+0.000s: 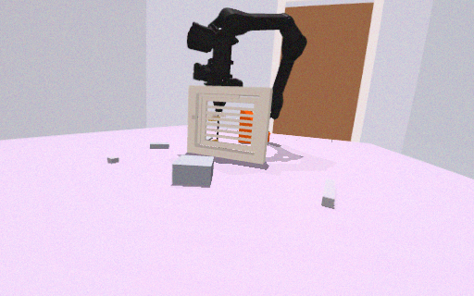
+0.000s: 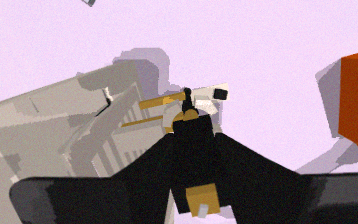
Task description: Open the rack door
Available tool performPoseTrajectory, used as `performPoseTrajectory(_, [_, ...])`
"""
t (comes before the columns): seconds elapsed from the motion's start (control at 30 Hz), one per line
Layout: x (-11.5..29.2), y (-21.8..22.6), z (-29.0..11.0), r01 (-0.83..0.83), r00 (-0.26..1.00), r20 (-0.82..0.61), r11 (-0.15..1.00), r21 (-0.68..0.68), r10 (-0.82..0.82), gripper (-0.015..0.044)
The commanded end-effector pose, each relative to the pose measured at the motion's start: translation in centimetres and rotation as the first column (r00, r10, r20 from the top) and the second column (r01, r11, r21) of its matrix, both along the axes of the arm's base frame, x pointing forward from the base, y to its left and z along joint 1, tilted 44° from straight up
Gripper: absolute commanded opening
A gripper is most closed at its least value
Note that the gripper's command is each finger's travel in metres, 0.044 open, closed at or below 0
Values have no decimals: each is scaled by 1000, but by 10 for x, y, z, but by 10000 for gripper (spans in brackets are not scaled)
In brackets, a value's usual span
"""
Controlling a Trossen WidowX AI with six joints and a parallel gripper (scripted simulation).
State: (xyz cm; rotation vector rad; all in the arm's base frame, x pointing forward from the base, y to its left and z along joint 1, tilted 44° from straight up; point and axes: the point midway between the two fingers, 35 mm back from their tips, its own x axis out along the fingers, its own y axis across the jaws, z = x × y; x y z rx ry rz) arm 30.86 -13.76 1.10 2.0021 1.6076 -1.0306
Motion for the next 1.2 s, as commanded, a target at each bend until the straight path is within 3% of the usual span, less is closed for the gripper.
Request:
performPoseTrajectory(0.0, [0, 0, 0, 102, 991, -92, 995, 9, -100, 15])
performPoseTrajectory(0.27, [0, 0, 0, 102, 991, -92, 995, 9, -100, 15])
performPoseTrajectory(0.63, [0, 0, 0, 102, 991, -92, 995, 9, -100, 287])
performPoseTrajectory(0.9, [0, 0, 0, -133, 983, 124, 991, -20, 134, 287])
performPoseTrajectory(1.17, [0, 0, 0, -392, 837, 363, 912, -123, 409, 287])
